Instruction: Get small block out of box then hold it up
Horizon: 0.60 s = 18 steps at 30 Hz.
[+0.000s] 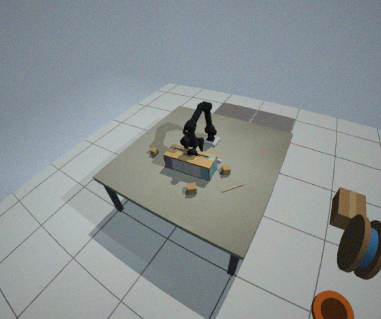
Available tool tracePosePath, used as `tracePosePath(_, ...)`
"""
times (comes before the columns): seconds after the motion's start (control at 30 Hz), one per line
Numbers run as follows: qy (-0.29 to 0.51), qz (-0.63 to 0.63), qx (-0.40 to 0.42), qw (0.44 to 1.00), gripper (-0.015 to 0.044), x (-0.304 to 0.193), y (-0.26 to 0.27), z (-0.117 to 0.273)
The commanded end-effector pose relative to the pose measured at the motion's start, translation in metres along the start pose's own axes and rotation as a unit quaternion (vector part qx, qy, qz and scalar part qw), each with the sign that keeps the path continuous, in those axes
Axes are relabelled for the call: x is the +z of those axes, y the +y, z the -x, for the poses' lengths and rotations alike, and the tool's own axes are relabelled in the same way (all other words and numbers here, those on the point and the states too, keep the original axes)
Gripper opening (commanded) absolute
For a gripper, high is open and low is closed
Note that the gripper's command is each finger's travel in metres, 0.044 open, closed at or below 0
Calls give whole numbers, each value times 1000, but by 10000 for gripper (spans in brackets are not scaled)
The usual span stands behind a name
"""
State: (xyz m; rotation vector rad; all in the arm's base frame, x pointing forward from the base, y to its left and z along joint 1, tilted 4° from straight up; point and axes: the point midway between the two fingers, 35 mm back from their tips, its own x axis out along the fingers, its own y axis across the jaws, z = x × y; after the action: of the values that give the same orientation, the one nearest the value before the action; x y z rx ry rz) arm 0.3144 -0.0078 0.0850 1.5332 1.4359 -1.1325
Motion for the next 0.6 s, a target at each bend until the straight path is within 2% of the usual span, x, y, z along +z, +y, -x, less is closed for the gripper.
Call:
tracePosePath(0.0,3,1,4,1000,400,-12,0,-2)
tracePosePath(0.57,5,1,4,1000,400,-54,0,-17)
